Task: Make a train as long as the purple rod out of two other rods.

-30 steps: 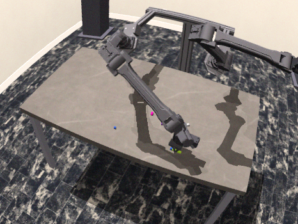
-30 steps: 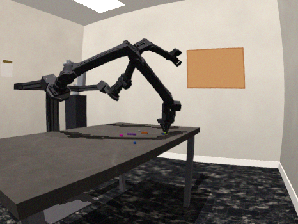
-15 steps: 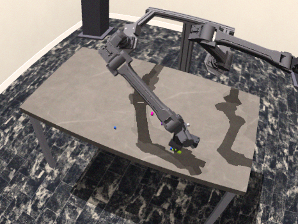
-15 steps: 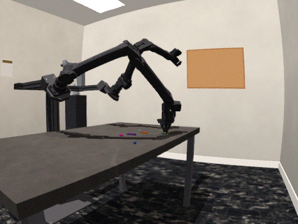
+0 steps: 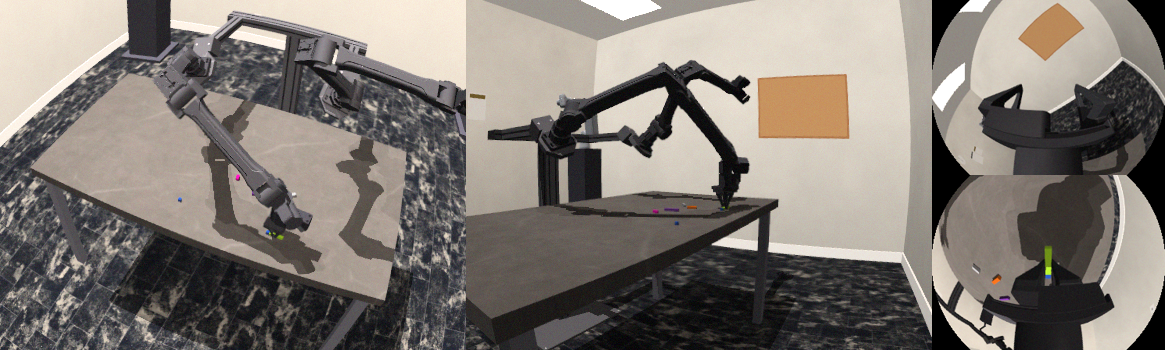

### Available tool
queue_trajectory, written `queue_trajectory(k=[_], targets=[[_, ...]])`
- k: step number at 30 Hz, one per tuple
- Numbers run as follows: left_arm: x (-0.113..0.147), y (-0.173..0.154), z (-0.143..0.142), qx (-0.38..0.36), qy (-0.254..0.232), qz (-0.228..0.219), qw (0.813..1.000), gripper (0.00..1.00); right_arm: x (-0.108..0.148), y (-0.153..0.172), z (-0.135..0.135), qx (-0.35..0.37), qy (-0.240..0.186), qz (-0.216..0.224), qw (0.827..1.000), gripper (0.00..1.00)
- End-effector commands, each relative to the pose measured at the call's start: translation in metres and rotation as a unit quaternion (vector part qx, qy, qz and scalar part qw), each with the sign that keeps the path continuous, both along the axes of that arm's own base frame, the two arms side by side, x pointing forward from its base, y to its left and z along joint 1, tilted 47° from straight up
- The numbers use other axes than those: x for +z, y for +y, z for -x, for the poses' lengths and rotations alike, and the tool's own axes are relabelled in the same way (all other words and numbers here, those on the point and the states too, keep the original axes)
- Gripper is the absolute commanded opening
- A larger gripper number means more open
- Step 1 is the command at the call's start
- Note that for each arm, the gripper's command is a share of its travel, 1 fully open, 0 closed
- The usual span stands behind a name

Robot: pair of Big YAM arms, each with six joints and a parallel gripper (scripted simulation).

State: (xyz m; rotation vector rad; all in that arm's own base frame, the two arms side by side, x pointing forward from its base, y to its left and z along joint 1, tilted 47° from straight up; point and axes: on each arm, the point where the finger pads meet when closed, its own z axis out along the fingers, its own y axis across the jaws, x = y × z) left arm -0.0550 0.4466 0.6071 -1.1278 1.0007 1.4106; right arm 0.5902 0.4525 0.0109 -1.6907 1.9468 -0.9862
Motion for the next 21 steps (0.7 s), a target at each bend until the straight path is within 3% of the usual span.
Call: queue_trajectory(k=[1,21], targets=[[0.0066,-0.0079,0.0027,0.002,-0.002,-0.012,1.000,1.00,0.0082,-0.0057,-0.0072,-0.001,-0.003,-0.002,1.000,0.04],[0.0066,-0.0079,0.0027,0.002,-0.002,-0.012,1.000,1.00,0.0122,-0.0090,-0.0086,-0.002,-0.005,-0.004,1.000,0.04]])
